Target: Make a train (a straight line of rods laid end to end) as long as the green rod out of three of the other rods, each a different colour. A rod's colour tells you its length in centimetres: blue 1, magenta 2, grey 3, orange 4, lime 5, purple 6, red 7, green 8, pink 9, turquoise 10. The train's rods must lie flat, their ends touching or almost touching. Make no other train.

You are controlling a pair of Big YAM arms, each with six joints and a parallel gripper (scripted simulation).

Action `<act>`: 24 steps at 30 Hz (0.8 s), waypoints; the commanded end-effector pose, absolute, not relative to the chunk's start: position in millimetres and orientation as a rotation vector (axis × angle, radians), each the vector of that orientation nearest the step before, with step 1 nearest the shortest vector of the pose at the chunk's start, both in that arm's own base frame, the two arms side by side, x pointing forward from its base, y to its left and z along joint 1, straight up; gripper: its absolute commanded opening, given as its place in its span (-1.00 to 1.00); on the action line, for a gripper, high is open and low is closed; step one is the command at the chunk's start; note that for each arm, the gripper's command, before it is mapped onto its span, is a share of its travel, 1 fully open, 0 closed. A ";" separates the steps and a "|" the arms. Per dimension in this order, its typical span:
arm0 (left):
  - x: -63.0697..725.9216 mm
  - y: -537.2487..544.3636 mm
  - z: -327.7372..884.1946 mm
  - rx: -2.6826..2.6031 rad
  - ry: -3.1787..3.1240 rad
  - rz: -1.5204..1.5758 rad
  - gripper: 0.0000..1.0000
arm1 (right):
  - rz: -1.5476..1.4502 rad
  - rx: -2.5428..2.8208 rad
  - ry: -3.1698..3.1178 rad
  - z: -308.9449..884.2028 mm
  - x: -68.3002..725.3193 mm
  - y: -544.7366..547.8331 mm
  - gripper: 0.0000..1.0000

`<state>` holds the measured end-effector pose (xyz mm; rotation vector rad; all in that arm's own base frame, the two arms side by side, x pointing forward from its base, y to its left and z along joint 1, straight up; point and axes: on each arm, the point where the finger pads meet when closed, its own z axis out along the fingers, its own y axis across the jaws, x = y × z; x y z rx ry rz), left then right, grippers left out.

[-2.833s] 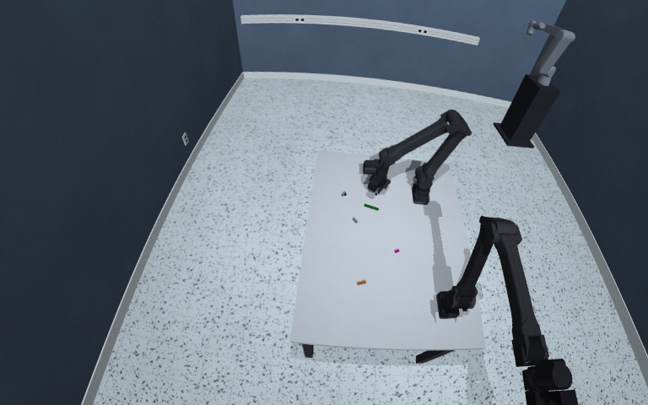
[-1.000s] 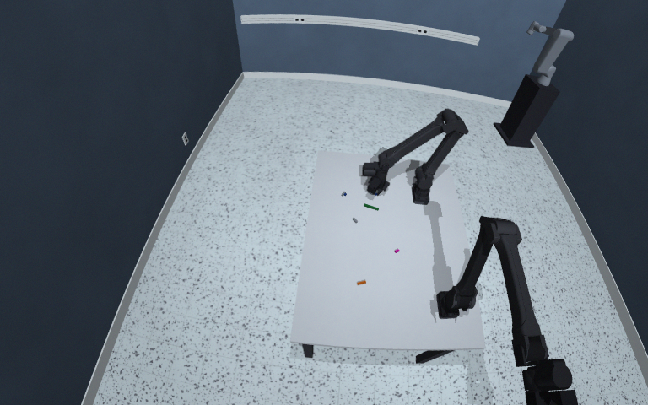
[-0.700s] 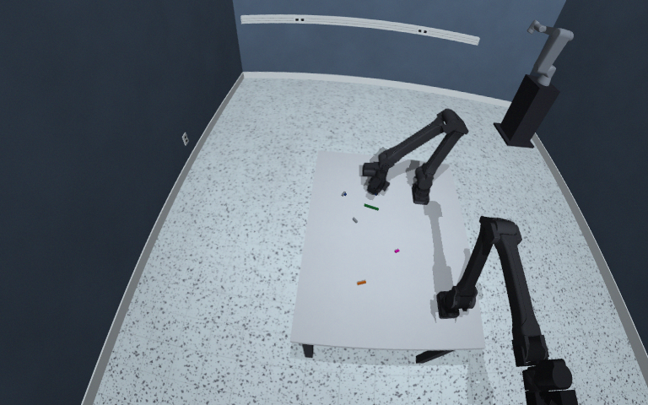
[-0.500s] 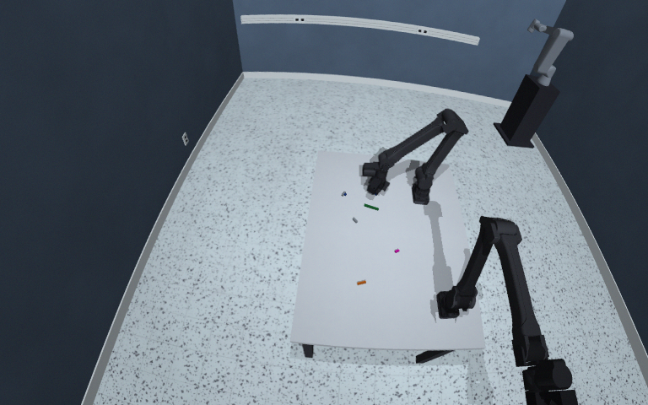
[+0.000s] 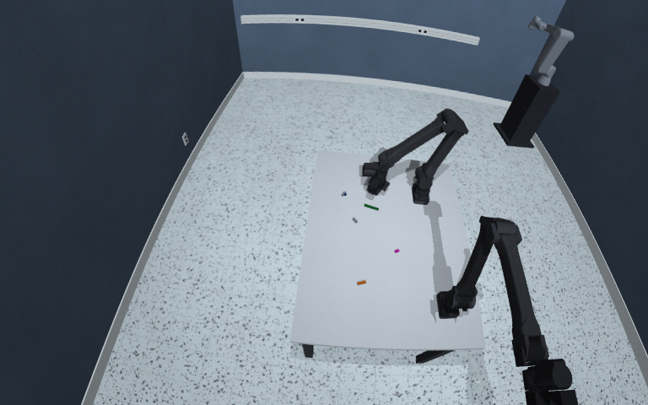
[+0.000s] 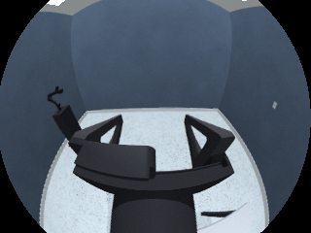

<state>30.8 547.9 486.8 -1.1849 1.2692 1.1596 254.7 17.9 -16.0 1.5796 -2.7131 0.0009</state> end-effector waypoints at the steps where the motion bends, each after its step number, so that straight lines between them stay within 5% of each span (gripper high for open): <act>1: 26.1 544.3 500.5 -1.175 1.231 1.175 1.00 | 0.014 1.587 -2.736 -14.0 268.0 17.5 -0.91; 24: 26.1 544.3 500.5 -1.175 1.231 1.175 1.00 | 0.037 1.602 -2.761 49.7 277.9 18.2 -0.91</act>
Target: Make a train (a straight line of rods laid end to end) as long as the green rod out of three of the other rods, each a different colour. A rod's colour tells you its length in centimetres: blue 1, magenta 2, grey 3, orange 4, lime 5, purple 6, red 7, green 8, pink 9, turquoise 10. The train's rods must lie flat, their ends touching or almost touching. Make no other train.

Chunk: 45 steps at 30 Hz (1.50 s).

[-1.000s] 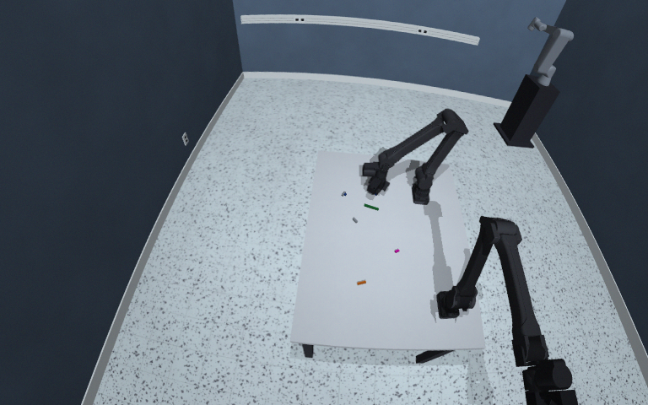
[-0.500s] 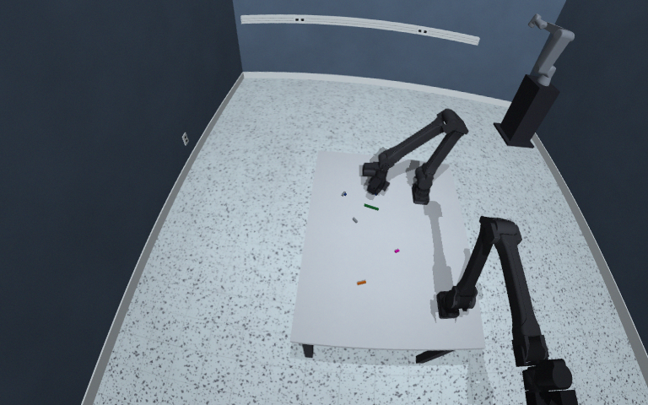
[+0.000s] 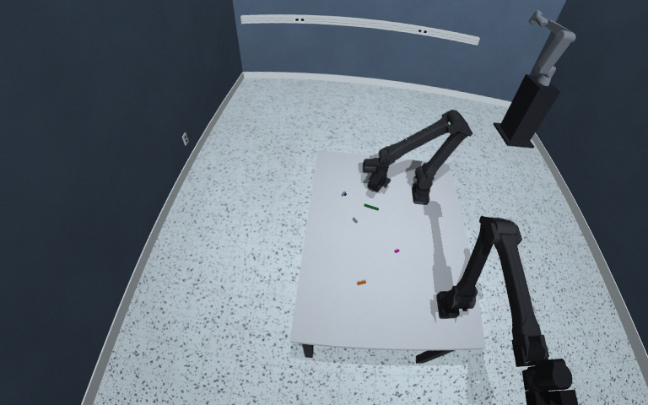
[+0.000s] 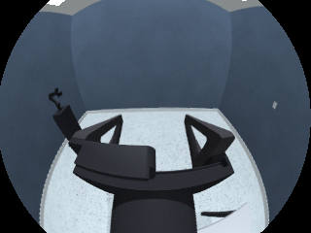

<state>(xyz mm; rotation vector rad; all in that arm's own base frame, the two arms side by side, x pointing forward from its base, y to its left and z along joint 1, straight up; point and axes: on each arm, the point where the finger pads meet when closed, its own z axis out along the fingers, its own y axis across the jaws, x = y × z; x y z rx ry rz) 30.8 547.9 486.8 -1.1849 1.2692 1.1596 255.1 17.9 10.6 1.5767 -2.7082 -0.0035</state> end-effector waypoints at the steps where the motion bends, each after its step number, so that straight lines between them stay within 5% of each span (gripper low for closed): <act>1: 26.1 544.3 500.5 -1.175 1.231 1.175 1.00 | 0.038 1.602 -2.762 58.3 277.7 18.2 -0.91; 30: 26.1 544.3 500.5 -1.175 1.231 1.175 1.00 | 0.021 1.586 -2.748 107.5 288.4 33.4 -0.91; 45: 26.1 544.3 500.5 -1.175 1.231 1.175 1.00 | 0.008 1.494 -2.803 155.4 386.0 174.8 -0.91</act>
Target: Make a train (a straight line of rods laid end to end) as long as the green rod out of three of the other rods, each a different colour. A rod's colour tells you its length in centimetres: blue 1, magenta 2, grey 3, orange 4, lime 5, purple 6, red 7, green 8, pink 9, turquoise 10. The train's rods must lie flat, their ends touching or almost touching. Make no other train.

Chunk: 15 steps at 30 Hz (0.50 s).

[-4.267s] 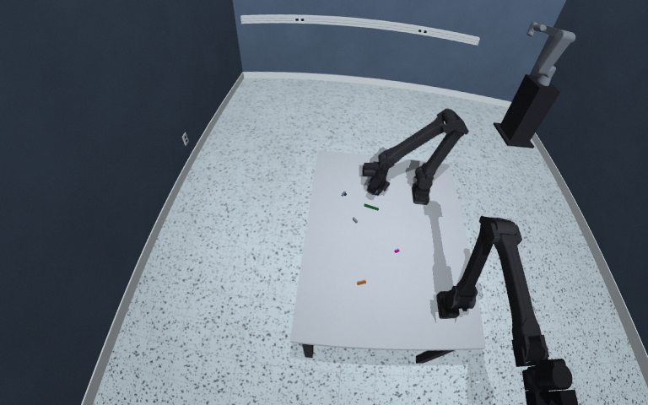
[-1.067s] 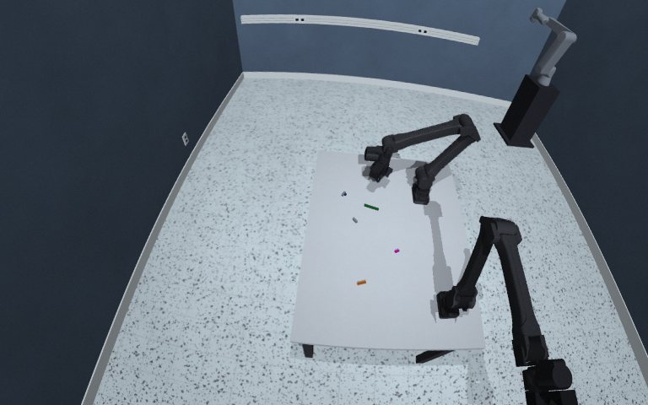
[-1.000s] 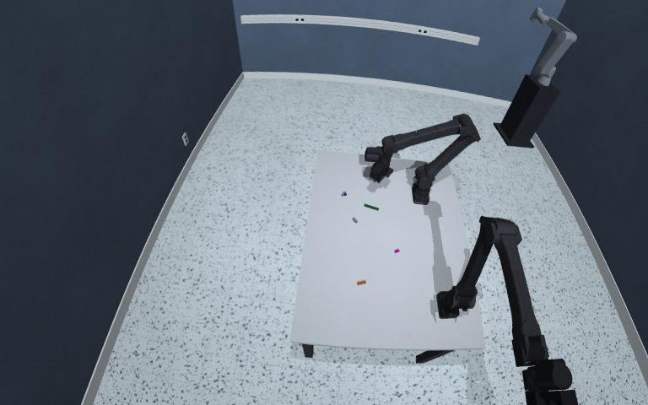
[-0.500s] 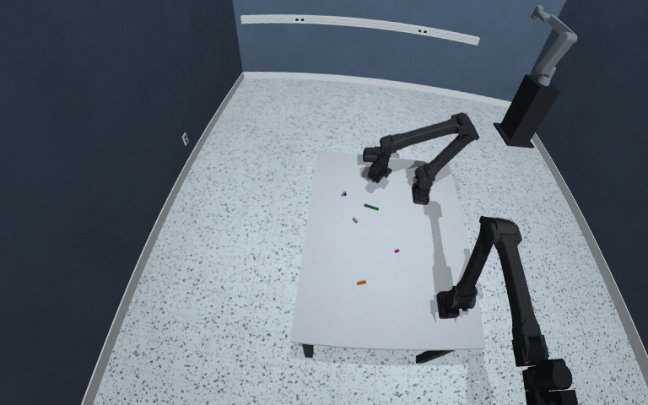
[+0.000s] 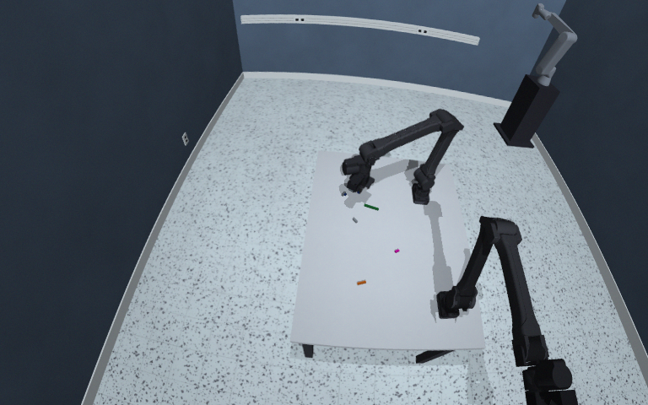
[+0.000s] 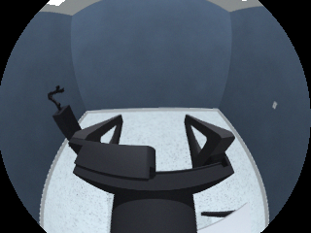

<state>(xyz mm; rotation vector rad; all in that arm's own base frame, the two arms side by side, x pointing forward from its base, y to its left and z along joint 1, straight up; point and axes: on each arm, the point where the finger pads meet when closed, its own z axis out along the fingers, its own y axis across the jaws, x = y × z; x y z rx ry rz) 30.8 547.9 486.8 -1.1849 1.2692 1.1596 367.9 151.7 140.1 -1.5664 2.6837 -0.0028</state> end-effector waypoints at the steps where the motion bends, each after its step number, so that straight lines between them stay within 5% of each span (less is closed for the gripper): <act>1: 26.1 544.3 500.5 -1.175 1.231 1.175 1.00 | -0.008 -1.461 2.742 155.4 386.0 174.8 -0.91; 15: 26.1 544.3 500.5 -1.175 1.231 1.175 1.00 | 0.013 -1.355 2.796 166.0 403.1 397.7 -0.91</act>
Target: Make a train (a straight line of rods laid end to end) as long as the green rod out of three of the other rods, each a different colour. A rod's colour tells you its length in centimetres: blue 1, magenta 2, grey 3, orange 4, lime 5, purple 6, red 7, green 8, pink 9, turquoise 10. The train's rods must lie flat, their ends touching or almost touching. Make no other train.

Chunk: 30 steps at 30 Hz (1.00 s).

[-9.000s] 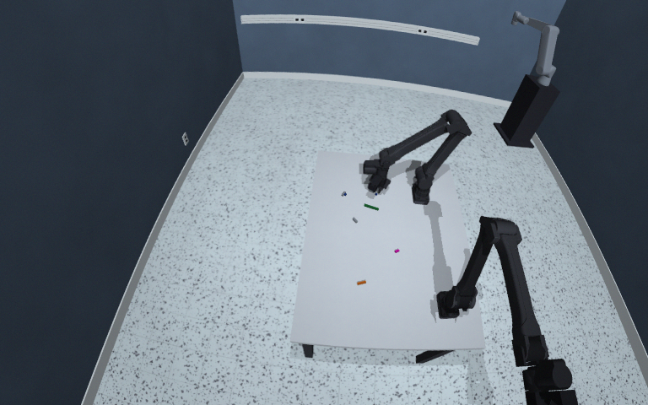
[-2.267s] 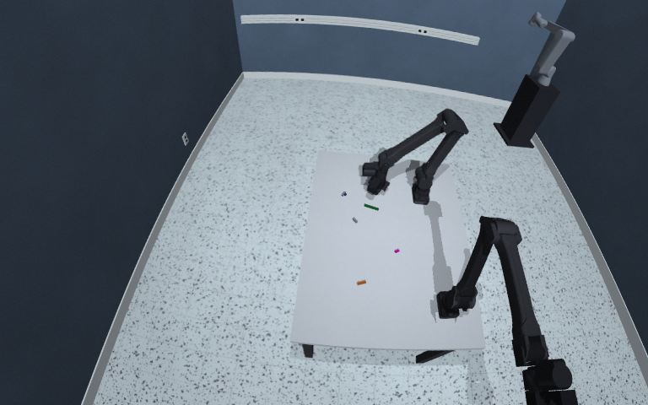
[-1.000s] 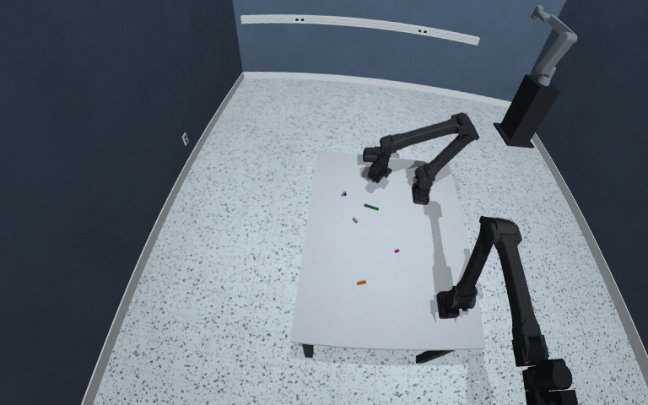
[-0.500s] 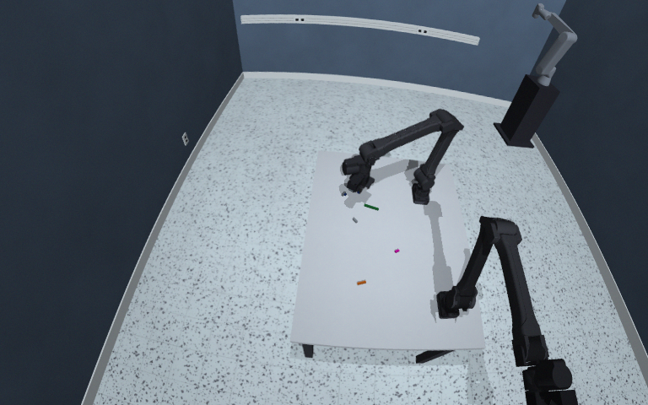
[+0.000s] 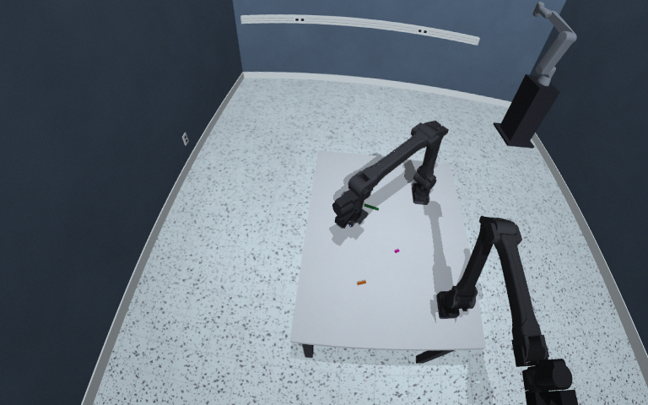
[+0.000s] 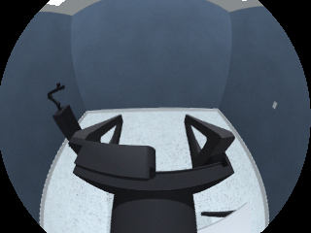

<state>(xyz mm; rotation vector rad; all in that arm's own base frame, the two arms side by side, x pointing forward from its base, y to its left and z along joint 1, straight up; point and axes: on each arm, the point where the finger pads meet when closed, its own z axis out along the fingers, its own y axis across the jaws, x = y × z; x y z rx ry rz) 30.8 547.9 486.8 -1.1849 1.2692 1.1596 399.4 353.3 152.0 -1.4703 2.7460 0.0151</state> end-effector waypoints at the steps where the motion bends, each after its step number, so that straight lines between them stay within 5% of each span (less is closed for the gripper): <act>1: 26.1 544.3 500.5 -1.175 1.231 1.175 1.00 | 0.014 -1.348 2.800 165.2 399.7 413.5 -0.91; 30: 26.1 544.3 500.5 -1.175 1.231 1.175 1.00 | 0.040 -1.190 2.883 100.6 174.6 710.9 -0.91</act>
